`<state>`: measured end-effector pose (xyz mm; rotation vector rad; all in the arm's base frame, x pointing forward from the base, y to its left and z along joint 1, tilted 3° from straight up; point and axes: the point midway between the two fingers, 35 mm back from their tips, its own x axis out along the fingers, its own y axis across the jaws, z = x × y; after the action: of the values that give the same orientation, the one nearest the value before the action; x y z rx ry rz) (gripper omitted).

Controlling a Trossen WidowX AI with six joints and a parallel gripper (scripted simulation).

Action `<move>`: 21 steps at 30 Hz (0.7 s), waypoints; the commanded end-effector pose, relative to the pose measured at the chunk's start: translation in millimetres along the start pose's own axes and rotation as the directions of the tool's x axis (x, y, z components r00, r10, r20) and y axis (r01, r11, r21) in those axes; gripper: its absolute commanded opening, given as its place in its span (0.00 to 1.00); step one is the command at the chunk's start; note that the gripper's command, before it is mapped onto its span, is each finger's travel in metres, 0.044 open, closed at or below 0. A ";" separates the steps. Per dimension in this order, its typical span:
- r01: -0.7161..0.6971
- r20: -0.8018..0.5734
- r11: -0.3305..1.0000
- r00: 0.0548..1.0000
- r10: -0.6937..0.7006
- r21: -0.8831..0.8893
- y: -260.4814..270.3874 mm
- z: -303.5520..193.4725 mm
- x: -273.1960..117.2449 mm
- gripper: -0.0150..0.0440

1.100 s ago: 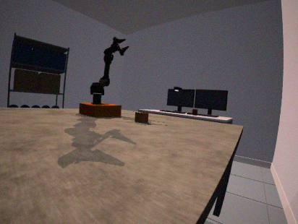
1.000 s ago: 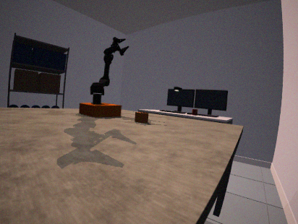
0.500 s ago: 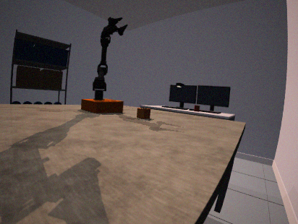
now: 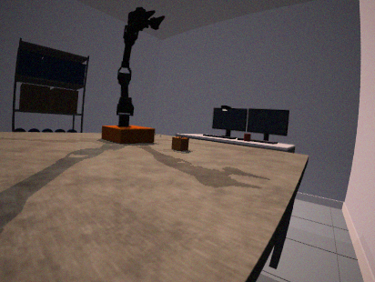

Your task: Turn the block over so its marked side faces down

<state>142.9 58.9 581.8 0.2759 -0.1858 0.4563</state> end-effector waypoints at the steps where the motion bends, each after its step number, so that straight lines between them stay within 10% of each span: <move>1: 0.079 -0.074 0.996 0.994 -0.076 0.042 -40.0 -23.0 32.8 1.00; 21: 0.348 -0.781 0.936 0.597 -0.182 0.047 -141.4 -279.7 150.0 1.00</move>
<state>354.7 66.8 375.2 0.3310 0.5909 0.2682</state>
